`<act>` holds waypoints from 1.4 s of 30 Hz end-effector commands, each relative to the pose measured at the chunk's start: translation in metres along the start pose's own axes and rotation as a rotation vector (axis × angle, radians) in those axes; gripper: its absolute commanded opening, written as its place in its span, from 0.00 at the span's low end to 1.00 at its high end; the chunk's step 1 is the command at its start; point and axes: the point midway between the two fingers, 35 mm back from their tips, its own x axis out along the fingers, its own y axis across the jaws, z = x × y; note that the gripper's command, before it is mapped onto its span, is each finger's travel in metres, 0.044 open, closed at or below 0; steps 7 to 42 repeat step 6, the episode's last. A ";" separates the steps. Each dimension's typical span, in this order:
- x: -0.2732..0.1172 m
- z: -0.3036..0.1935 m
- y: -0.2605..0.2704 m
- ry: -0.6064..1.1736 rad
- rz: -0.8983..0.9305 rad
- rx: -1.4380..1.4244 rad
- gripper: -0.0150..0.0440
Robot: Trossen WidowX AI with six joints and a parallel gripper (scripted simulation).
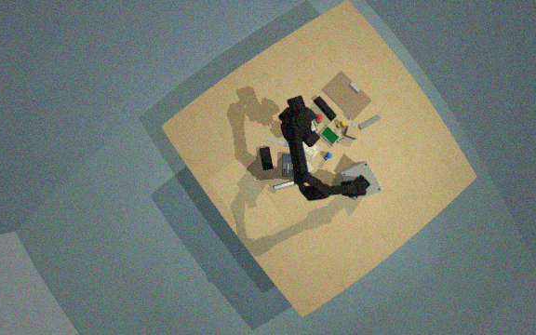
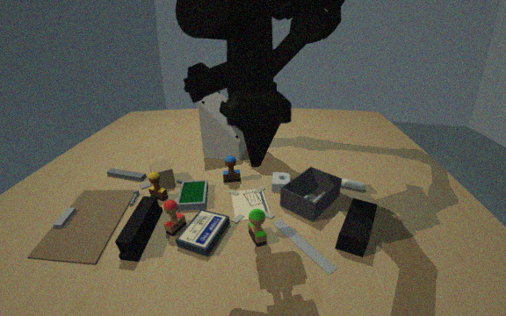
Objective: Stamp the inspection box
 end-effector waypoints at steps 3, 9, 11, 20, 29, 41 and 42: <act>0.000 0.000 0.000 0.000 0.000 0.000 0.69; 0.000 0.000 0.000 0.000 0.000 0.000 0.69; 0.000 0.000 0.000 0.000 0.000 0.000 0.69; 0.000 0.000 0.000 0.000 0.000 0.000 0.69; 0.000 0.000 0.000 0.000 0.000 0.000 0.69; 0.000 0.000 0.000 0.000 0.000 0.000 0.69; 0.000 0.000 0.000 0.000 0.000 0.000 0.69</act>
